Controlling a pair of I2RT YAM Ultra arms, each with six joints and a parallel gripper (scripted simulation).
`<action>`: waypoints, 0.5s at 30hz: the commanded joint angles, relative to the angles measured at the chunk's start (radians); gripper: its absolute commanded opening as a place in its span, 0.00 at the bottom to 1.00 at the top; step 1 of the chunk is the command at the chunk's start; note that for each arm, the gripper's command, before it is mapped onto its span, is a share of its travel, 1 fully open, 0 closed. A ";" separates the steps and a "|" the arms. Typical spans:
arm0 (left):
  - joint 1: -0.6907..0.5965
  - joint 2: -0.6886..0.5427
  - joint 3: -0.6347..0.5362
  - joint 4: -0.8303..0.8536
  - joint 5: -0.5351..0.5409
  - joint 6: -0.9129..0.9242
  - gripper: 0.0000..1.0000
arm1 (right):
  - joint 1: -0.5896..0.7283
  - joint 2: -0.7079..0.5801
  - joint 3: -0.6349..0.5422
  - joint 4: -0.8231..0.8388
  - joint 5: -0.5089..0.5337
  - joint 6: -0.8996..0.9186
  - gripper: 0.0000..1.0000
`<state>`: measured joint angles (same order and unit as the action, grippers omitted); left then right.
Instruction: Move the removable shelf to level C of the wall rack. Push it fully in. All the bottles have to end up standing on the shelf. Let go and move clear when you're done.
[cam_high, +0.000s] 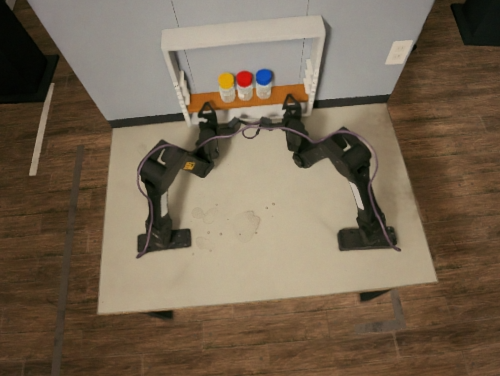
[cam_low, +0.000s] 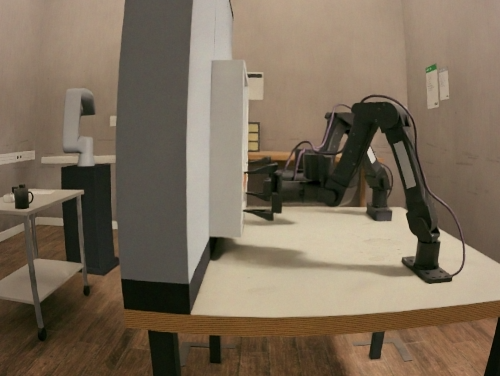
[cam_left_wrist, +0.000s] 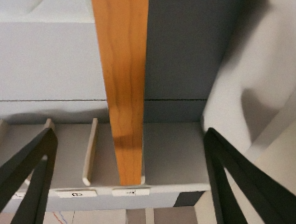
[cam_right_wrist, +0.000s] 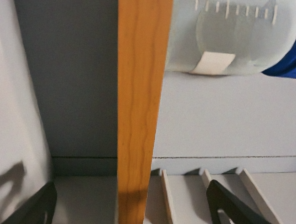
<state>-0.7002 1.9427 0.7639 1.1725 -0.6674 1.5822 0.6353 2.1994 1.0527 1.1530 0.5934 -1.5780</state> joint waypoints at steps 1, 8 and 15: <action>0.013 0.017 0.036 -0.013 0.020 -0.011 1.00 | -0.011 0.022 0.041 -0.026 -0.015 0.007 1.00; 0.028 0.035 0.068 -0.026 0.036 -0.011 1.00 | -0.023 0.040 0.078 -0.044 -0.026 0.007 1.00; 0.039 0.049 0.091 -0.035 0.046 -0.011 1.00 | -0.031 0.053 0.105 -0.058 -0.034 0.007 1.00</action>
<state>-0.6701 1.9812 0.8272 1.1488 -0.6373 1.5822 0.6121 2.2368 1.1263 1.1175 0.5705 -1.5780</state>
